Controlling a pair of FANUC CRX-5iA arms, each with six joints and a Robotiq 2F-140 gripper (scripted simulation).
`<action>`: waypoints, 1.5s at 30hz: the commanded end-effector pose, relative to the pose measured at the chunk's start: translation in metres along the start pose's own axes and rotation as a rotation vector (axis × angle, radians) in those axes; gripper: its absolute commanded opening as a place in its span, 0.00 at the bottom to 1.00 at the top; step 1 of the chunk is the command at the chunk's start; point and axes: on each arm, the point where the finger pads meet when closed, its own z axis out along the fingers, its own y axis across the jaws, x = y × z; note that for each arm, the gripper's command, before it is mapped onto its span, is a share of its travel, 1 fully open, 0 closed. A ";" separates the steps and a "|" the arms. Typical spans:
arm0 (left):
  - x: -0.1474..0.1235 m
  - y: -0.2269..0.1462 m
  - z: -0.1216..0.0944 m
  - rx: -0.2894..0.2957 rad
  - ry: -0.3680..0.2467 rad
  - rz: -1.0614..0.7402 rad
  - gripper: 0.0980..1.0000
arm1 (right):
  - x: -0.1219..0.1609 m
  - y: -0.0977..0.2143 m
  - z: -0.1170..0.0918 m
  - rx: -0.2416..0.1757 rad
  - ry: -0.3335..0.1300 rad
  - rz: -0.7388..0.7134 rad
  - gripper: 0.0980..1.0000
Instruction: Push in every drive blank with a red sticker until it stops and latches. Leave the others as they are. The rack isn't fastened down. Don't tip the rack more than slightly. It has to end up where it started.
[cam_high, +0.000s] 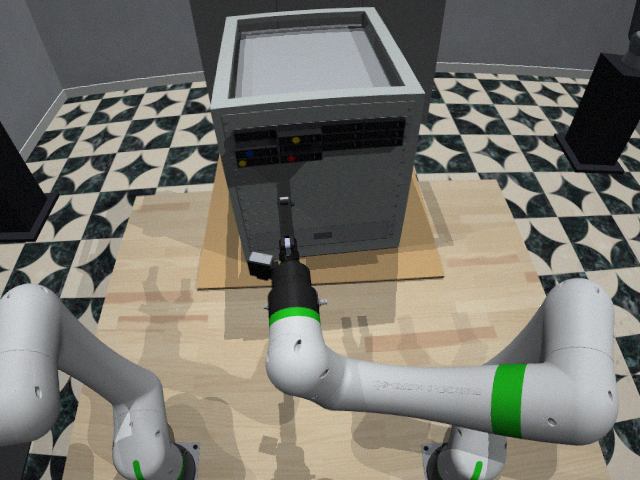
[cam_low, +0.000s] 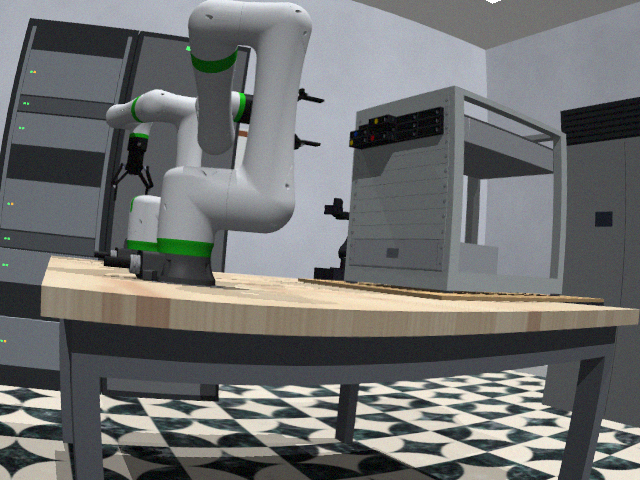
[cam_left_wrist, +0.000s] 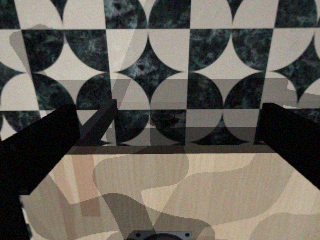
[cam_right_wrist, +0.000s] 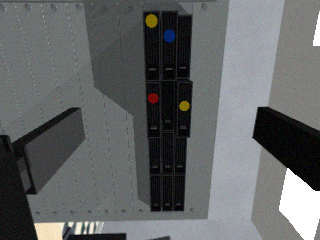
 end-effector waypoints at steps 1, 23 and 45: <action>0.000 0.000 -0.001 0.000 0.002 0.000 1.00 | 0.001 0.001 -0.001 0.001 0.002 -0.001 1.00; 0.000 0.000 -0.001 0.000 0.002 0.000 1.00 | 0.007 0.003 -0.003 0.005 0.009 -0.007 1.00; 0.000 0.000 -0.001 0.000 0.002 0.000 1.00 | 0.007 0.003 -0.003 0.005 0.009 -0.007 1.00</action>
